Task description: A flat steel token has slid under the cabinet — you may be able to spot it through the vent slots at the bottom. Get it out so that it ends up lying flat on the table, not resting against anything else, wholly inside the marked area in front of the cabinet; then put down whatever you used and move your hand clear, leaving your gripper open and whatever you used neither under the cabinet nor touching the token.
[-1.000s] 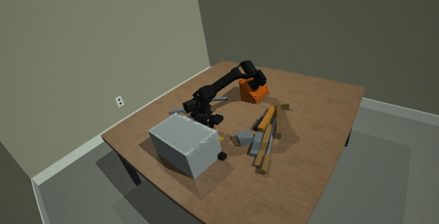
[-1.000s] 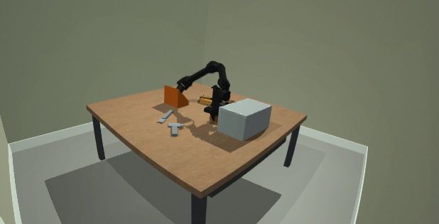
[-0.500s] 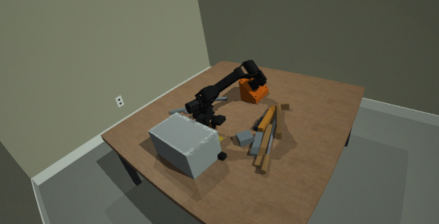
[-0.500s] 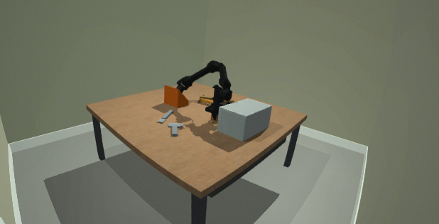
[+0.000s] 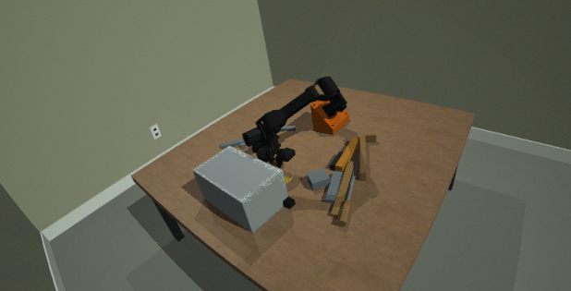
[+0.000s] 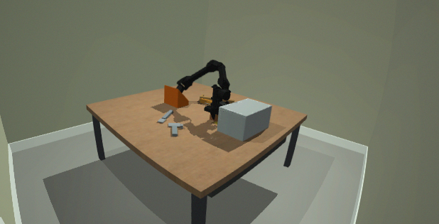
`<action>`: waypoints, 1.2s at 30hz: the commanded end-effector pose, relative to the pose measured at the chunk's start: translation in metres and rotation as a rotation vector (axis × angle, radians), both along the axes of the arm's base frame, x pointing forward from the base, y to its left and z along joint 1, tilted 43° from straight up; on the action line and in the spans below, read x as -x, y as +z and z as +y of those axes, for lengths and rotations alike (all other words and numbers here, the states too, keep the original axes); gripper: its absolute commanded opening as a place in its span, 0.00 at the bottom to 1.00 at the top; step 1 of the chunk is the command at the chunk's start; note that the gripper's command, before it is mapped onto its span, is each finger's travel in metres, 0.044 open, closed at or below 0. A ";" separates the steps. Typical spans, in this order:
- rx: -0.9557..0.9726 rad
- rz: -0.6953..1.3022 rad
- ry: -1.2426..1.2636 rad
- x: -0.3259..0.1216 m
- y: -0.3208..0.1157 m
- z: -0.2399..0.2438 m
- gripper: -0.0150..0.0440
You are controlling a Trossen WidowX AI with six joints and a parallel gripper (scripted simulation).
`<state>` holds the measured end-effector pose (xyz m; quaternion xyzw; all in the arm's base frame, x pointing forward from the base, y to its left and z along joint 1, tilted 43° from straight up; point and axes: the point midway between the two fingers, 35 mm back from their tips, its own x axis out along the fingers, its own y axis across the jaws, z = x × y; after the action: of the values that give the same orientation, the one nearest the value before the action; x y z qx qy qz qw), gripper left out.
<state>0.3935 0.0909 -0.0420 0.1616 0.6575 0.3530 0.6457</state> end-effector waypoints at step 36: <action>-0.004 0.001 0.002 0.035 -0.004 -0.009 0.25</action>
<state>0.3623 0.0824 -0.0453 0.1631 0.6569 0.3541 0.6454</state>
